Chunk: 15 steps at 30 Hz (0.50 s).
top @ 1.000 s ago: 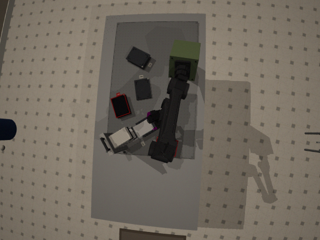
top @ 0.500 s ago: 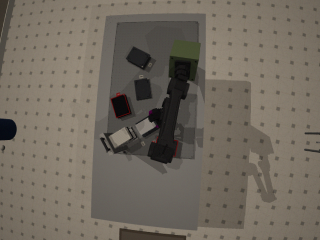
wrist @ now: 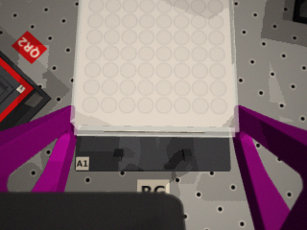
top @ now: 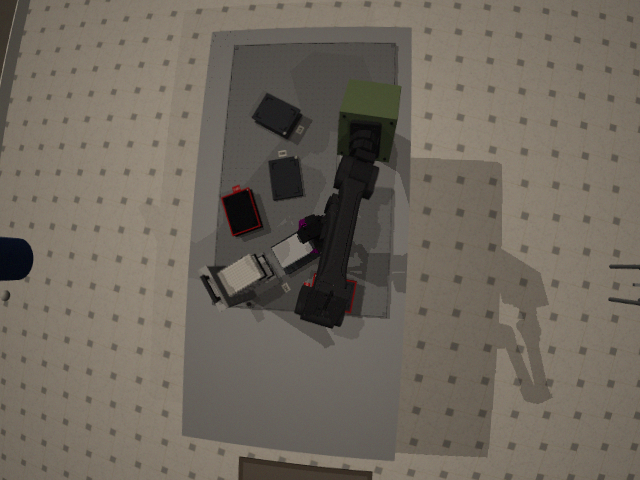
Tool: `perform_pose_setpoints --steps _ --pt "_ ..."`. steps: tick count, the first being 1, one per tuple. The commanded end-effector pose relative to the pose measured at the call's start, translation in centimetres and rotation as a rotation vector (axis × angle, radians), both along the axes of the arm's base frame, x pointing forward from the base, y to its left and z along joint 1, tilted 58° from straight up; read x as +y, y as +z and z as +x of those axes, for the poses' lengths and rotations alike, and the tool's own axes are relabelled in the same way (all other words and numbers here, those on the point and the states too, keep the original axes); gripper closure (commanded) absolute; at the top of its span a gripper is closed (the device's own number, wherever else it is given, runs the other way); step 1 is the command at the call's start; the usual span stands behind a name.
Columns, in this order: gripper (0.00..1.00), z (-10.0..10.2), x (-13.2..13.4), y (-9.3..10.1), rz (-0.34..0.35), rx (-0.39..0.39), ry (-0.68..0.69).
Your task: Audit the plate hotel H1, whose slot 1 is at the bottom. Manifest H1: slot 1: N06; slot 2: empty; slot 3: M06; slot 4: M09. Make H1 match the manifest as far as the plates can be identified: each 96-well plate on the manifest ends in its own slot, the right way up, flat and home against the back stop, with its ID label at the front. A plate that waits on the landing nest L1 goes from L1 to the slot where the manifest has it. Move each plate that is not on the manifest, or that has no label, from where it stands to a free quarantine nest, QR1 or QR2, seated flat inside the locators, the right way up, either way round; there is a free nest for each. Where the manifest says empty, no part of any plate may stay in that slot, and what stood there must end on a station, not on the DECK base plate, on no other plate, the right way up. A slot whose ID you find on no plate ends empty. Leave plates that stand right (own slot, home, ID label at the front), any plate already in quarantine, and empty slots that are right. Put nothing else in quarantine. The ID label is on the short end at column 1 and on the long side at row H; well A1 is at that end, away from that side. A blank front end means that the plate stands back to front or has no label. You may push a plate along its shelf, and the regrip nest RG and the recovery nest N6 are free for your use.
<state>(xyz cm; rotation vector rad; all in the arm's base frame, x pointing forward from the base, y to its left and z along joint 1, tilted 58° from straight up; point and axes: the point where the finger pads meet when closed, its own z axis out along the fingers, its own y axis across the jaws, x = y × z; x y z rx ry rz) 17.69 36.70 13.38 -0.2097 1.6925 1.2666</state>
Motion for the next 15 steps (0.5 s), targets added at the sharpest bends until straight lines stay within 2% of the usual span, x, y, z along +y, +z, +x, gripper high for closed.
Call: perform_pose_setpoints --steps 1,11,12,15 --pt "0.14 -0.16 0.44 0.15 0.009 -0.013 0.003" --pt "0.14 -0.12 0.77 -0.07 0.009 -0.013 0.002" --pt "0.14 -0.2 0.86 -0.48 -0.007 -0.008 0.005" --pt "0.14 -0.17 0.97 -0.21 0.007 -0.013 0.004"
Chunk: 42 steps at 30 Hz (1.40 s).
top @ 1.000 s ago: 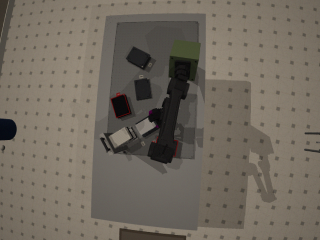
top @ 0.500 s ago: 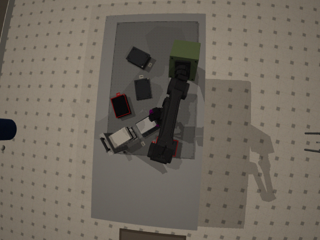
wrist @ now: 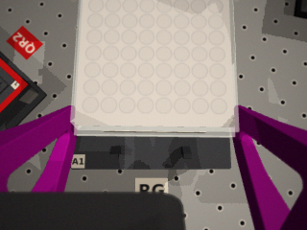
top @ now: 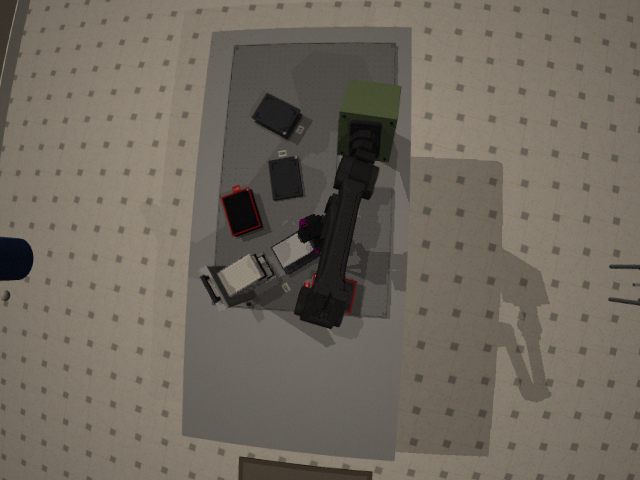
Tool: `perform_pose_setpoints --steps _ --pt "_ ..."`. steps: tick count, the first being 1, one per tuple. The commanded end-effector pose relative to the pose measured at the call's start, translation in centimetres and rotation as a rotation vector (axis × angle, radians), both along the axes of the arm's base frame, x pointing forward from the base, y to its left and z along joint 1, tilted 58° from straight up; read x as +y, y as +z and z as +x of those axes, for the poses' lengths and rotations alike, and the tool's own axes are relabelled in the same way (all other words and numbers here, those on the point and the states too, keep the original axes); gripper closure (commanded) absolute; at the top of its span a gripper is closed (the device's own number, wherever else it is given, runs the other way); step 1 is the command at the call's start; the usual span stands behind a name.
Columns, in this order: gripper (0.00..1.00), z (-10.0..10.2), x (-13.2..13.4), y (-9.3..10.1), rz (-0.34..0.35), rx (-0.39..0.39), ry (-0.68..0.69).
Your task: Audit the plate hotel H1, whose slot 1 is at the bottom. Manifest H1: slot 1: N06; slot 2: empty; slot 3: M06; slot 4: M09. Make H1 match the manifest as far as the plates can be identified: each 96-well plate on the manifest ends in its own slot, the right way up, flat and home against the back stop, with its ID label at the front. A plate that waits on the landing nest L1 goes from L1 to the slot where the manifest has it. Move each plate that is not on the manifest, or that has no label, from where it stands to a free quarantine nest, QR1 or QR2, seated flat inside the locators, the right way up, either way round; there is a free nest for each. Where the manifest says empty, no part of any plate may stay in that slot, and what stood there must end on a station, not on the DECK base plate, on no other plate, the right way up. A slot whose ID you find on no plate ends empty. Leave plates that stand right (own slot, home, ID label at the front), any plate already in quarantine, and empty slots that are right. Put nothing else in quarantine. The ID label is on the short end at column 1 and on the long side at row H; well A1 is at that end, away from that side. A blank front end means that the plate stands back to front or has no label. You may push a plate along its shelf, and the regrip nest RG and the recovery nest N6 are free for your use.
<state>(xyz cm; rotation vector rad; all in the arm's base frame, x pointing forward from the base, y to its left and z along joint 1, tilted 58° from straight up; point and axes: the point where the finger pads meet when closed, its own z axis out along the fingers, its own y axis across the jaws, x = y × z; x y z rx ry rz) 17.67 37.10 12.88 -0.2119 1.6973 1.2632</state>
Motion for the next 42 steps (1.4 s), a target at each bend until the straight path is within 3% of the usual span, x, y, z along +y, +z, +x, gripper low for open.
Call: perform_pose_setpoints --steps 1,42 --pt "0.14 -0.1 0.6 0.3 0.014 -0.015 0.002" --pt "0.14 -0.1 2.2 -0.8 0.008 -0.013 0.005"
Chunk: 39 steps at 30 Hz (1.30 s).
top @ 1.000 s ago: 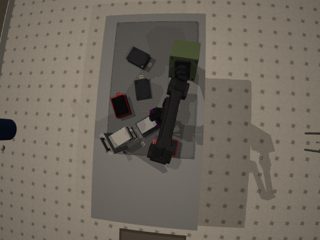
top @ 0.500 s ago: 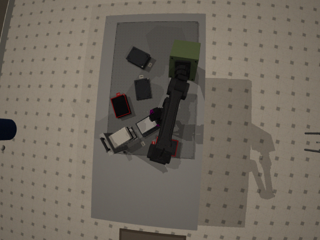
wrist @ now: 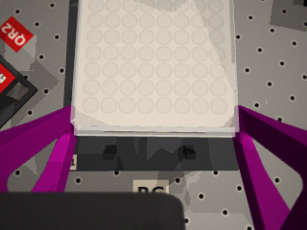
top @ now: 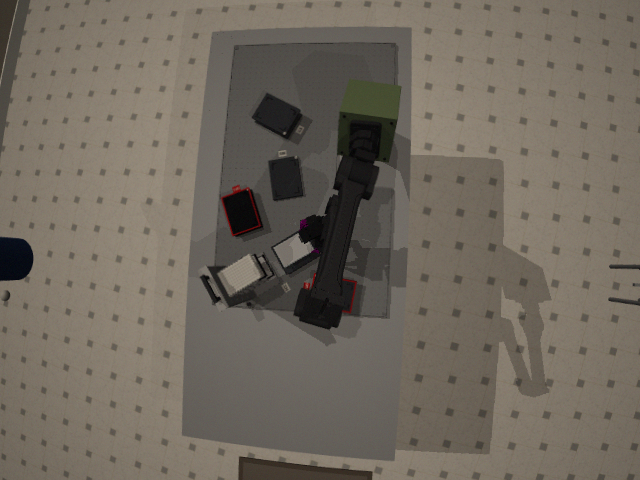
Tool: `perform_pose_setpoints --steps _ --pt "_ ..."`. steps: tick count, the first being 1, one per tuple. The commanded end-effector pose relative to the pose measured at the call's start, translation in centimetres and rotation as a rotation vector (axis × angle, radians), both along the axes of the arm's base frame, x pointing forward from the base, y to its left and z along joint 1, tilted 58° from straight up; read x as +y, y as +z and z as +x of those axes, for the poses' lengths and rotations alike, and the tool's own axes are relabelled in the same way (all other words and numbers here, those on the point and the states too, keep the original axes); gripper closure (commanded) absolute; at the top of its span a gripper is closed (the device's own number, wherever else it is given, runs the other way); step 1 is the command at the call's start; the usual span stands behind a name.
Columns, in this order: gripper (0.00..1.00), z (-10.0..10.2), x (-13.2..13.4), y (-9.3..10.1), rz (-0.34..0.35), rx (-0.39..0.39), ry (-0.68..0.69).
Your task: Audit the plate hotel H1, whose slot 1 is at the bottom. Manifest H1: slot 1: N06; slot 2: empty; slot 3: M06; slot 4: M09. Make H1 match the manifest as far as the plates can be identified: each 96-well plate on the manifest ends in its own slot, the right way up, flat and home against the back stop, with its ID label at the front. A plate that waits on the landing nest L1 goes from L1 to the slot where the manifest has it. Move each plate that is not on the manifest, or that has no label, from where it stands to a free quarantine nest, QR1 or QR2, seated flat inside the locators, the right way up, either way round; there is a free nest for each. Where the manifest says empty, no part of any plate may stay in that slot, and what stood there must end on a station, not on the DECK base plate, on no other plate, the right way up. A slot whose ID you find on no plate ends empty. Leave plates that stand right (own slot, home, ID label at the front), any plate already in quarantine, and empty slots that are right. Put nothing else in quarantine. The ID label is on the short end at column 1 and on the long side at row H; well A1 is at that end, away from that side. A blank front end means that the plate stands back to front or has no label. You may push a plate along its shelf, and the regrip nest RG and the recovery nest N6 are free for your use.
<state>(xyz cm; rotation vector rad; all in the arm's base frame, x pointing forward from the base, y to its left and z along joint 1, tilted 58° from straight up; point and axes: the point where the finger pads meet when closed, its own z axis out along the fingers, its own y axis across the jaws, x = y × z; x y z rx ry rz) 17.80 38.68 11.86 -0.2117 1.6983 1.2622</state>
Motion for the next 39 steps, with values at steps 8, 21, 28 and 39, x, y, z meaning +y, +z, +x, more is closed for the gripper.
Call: perform_pose_setpoints --steps 8,21,28,39 --pt "0.14 -0.2 0.9 0.1 0.013 -0.015 0.006" --pt "0.14 -0.2 1.4 -0.2 0.012 -0.014 0.006" --pt "0.14 -0.2 1.6 -0.4 0.01 -0.014 0.006" --pt "0.14 -0.1 1.9 -0.7 0.008 -0.013 0.003"
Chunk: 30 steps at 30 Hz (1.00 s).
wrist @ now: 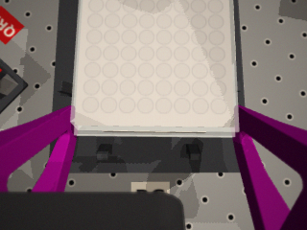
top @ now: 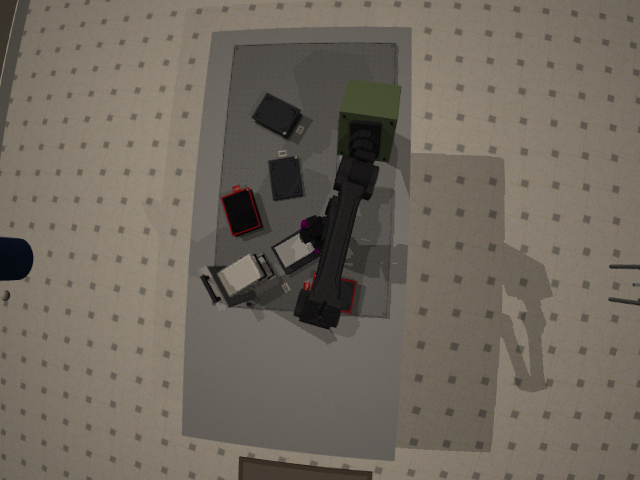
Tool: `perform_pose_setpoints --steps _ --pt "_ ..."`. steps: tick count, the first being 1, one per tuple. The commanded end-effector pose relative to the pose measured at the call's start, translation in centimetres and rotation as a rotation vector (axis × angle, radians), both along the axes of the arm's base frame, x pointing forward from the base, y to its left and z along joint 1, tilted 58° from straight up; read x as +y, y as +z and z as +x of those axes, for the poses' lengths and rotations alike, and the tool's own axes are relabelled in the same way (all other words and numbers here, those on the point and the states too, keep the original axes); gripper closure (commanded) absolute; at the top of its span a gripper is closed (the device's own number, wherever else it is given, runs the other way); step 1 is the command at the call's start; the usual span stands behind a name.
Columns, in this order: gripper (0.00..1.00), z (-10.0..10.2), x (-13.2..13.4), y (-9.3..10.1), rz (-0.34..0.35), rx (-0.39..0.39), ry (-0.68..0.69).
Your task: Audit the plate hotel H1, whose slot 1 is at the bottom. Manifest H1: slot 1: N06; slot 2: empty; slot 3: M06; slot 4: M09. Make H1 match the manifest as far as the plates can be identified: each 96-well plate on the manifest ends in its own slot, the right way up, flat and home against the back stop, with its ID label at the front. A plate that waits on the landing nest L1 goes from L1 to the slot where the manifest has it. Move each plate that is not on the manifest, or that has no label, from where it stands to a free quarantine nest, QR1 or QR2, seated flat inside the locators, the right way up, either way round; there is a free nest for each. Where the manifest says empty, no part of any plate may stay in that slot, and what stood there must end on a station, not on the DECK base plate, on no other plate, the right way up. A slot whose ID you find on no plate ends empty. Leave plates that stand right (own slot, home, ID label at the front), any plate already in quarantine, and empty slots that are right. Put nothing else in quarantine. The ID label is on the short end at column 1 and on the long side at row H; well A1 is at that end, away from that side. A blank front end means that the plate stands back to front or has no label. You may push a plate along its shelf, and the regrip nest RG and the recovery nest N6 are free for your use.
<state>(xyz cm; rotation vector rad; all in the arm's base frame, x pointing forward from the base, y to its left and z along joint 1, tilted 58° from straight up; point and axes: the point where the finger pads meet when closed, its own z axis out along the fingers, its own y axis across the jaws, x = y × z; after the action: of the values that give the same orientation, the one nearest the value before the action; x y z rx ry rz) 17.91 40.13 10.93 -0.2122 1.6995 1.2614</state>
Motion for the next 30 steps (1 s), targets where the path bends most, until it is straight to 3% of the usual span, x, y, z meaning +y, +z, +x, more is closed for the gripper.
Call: perform_pose_setpoints --steps 1,30 --pt "0.14 -0.2 0.5 0.2 0.011 -0.014 0.003" --pt "0.14 -0.1 1.7 -0.7 0.007 -0.01 0.004"
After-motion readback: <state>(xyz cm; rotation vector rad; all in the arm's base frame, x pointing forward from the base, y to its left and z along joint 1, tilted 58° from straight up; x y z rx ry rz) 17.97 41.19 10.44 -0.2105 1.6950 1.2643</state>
